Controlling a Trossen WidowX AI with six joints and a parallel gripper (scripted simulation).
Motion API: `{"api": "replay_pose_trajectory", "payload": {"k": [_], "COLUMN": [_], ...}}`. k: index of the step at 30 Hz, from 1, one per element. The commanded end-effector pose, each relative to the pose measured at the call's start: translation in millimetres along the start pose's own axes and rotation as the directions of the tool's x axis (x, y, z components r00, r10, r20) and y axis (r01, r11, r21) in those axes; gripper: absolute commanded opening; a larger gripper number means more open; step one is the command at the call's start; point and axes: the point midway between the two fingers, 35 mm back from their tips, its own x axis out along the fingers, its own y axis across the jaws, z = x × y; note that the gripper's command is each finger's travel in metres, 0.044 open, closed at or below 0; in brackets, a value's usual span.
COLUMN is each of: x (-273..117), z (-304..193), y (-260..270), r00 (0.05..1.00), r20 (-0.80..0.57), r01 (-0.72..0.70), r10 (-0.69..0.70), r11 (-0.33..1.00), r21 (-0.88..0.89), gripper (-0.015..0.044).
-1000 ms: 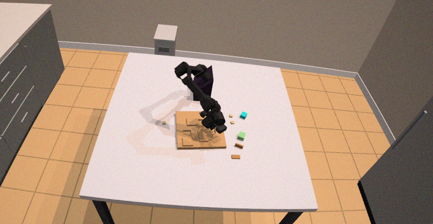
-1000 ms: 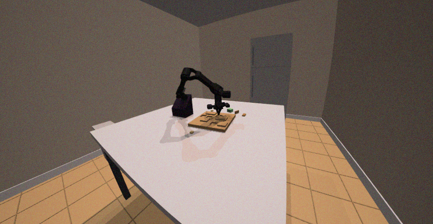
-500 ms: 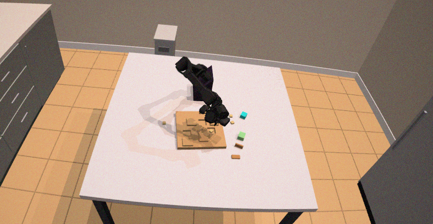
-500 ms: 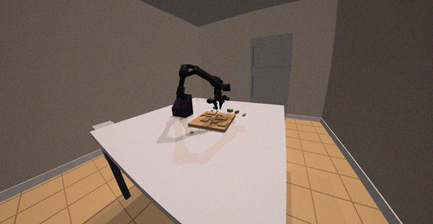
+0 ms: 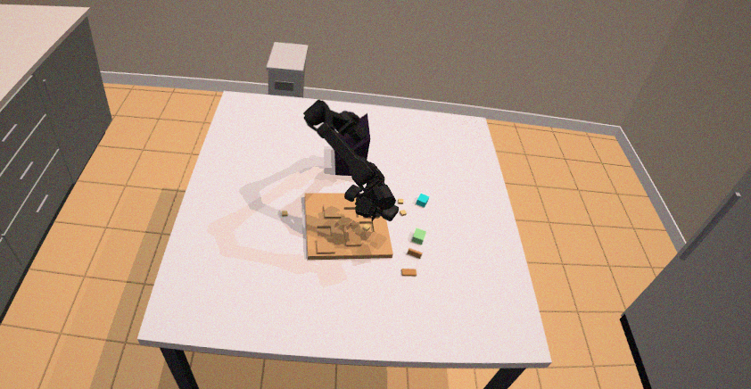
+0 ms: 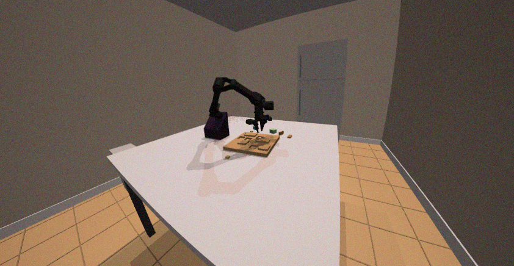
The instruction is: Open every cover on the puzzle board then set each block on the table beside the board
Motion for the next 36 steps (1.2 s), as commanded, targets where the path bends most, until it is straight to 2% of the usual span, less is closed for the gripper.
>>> {"api": "replay_pose_trajectory", "payload": {"k": [1, 18, 36], "x": [1.8, 4.9, 8.1], "z": [-1.1, -1.0, -1.0], "y": [0.0, 0.2, 0.3], "r00": [1.0, 1.0, 1.0], "r20": [0.002, 0.002, 0.002], "r01": [0.002, 0.002, 0.003], "r10": [-0.002, -0.002, -0.002], "r11": [0.998, 0.954, 0.844], "r21": [-0.06, -0.301, -0.536], "gripper": [0.0144, 0.0144, 0.0144]}}
